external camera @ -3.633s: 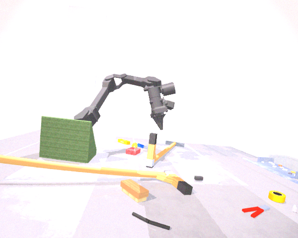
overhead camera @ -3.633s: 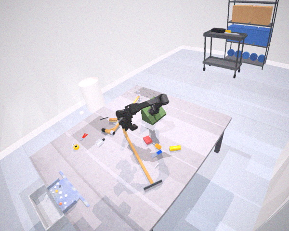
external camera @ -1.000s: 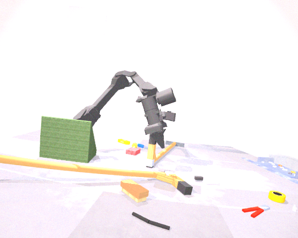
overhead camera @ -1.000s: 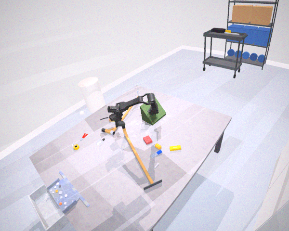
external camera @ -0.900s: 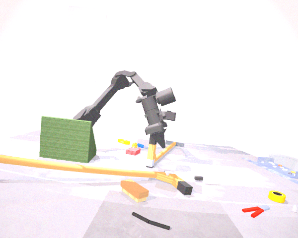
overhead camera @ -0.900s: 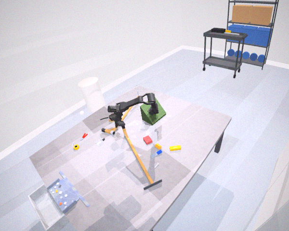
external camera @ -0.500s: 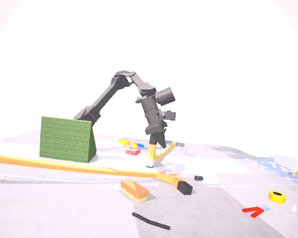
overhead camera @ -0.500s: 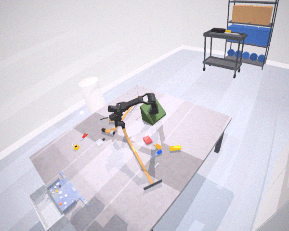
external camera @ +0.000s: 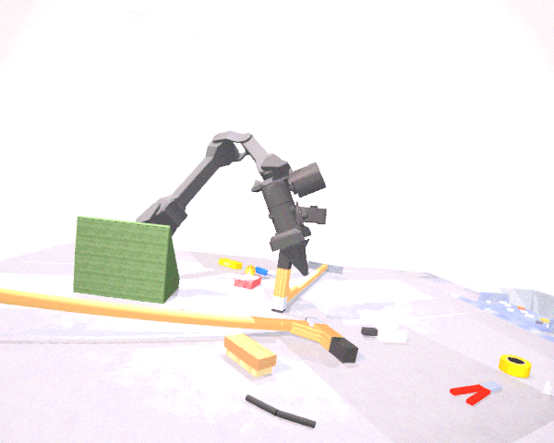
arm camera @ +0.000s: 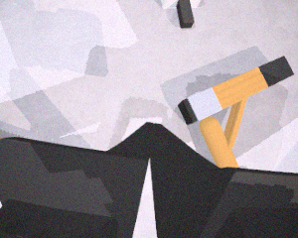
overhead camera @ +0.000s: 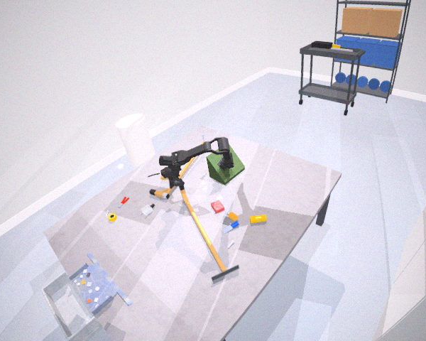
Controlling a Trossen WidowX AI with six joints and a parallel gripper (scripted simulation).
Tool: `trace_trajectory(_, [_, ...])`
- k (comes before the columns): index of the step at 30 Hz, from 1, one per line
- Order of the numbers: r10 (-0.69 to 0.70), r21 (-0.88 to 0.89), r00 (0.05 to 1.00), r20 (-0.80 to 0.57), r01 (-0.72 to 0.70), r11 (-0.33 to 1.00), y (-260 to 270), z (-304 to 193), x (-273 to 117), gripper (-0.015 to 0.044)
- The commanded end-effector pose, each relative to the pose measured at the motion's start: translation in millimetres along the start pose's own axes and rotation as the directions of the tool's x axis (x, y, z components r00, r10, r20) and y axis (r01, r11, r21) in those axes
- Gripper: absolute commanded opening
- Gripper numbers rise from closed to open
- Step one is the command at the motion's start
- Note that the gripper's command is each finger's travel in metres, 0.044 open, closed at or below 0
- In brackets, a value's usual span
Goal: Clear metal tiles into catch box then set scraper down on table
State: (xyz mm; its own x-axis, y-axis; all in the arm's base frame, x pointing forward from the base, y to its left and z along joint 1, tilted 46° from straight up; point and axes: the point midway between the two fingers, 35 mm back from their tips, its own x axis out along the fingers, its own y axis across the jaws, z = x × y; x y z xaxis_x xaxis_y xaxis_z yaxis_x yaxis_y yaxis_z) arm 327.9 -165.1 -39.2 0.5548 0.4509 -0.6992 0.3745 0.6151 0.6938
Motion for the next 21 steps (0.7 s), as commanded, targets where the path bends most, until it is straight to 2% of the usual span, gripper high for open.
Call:
trace_trajectory(1, [0.004, 0.002, 0.999, -0.044, -0.004, 1.000, 4.7, -13.2, 11.3, 0.0000])
trace_trajectory(21, [0.003, 0.001, 0.999, -0.042, -0.002, 1.000, -10.6, 10.6, 17.5, 0.0000])
